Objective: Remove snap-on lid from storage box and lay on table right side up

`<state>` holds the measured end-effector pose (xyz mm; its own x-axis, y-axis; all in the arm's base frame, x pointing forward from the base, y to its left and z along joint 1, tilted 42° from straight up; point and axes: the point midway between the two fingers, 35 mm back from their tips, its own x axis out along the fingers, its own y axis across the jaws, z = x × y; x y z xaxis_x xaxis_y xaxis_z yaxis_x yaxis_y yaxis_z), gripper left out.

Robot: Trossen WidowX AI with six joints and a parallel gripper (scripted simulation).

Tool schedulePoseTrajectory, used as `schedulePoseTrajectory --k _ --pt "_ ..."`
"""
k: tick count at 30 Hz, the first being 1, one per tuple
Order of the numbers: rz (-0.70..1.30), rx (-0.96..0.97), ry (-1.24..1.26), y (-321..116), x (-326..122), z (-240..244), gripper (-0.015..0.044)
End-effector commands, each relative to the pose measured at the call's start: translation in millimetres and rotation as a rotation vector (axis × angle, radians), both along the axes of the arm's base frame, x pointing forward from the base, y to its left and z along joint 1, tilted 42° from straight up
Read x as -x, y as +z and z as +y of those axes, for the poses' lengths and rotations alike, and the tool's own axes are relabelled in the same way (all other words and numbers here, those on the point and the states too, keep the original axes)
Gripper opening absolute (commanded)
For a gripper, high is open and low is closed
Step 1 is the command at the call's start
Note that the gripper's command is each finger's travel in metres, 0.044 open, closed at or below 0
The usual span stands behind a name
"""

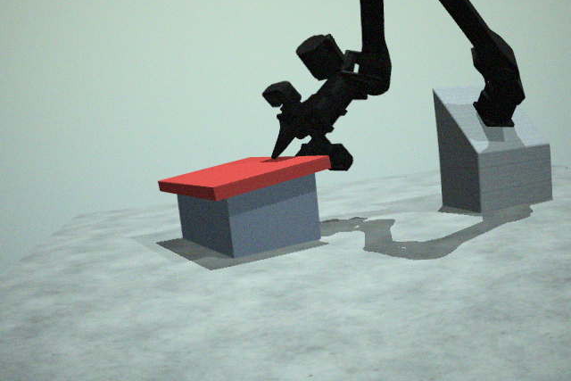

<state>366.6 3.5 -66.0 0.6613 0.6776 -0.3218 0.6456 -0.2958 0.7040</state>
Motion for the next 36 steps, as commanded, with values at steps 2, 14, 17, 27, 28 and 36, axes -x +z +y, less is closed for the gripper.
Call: schedulePoseTrajectory --k 2,14,17,27,28,36 --pt "0.002 0.0 -0.001 0.0 -1.1 0.7 0.0" --pt "0.002 0.0 -0.001 0.2 -2.0 1.0 0.0" --pt "0.002 0.0 -0.001 0.3 -2.3 1.1 0.0" --pt "0.003 0.003 -0.005 8.7 -2.6 -6.6 0.0" --pt "0.003 0.003 -0.005 9.7 -2.9 -7.4 0.0" --pt "0.003 0.003 -0.005 17.8 -5.5 -13.8 0.0"
